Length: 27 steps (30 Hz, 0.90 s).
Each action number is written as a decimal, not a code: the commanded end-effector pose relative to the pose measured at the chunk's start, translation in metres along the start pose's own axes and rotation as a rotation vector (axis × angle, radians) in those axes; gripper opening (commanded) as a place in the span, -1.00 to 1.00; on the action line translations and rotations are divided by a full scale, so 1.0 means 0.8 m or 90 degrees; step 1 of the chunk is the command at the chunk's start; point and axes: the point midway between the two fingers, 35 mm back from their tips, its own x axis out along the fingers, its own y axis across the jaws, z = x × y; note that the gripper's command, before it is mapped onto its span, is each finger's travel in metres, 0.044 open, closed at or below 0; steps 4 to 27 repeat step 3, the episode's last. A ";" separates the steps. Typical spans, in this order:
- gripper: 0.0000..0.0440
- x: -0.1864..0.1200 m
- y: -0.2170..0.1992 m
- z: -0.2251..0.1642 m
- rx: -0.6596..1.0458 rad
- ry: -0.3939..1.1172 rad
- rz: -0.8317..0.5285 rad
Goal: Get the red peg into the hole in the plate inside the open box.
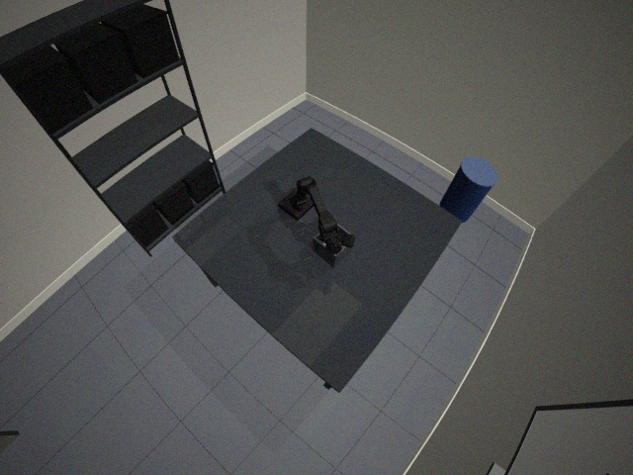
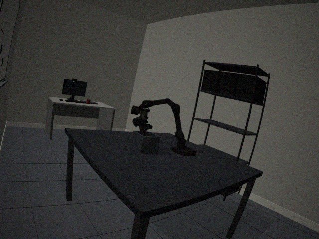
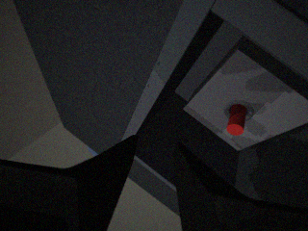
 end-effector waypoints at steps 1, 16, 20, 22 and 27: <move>-0.34 -0.005 0.006 0.003 -0.014 0.009 0.018; -0.35 -0.006 0.008 0.006 -0.021 0.011 0.025; -0.35 -0.006 0.008 0.006 -0.021 0.011 0.025; -0.35 -0.006 0.008 0.006 -0.021 0.011 0.025; -0.35 -0.006 0.008 0.006 -0.021 0.011 0.025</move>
